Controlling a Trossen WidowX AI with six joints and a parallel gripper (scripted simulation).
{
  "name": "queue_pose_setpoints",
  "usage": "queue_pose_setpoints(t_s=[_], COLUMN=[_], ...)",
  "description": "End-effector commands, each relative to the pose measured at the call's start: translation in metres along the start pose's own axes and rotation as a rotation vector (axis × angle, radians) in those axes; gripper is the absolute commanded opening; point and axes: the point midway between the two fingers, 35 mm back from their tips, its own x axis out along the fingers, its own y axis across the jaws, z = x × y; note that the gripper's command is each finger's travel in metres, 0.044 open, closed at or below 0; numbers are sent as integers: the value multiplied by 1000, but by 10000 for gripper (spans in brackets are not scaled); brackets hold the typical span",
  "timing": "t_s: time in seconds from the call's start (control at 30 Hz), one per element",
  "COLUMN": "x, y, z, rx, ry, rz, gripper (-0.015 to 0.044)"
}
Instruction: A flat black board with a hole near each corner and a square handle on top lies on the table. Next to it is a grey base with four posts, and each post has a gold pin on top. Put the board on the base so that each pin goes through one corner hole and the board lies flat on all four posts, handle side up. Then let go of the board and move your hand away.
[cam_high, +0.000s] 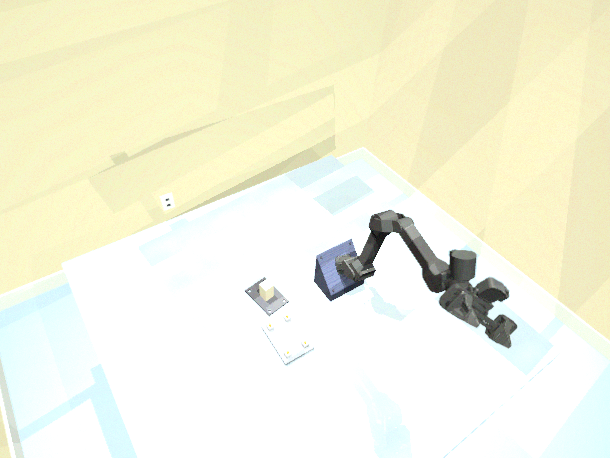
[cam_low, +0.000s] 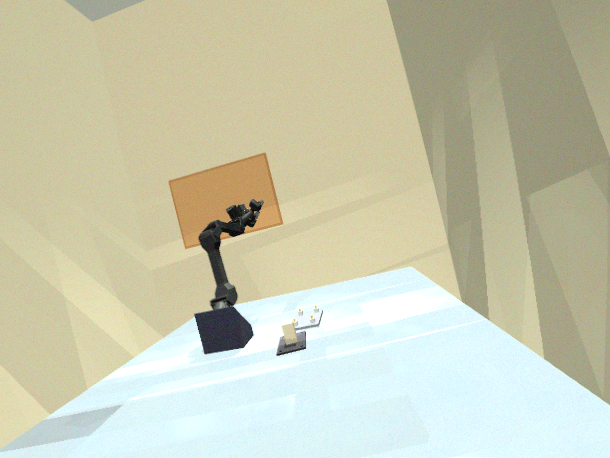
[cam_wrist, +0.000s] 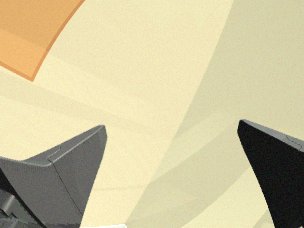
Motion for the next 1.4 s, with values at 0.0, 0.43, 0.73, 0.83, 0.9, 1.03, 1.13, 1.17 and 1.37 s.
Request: queue_pose_setpoints(t_s=[0.0,0.43,0.73,0.83,0.9,1.03,1.13,1.17,1.37], x=[6,11,-12,-28,-40,-68,-83,-89,-155], y=[29,49,-3,-34,-57,-105,-127,-135,-212], z=[-39,-196,-331,-370,-392,-428,-441,-446,-483], rx=[-153,-571,-787,-827,-839,-843,-838,-836,-774], ry=[64,377,737,876,964,1139,1220,1249,1547], rz=[71,253,351,364,359,338,325,324,292], gripper=[440,440,440,440,440,440,440,440,440])
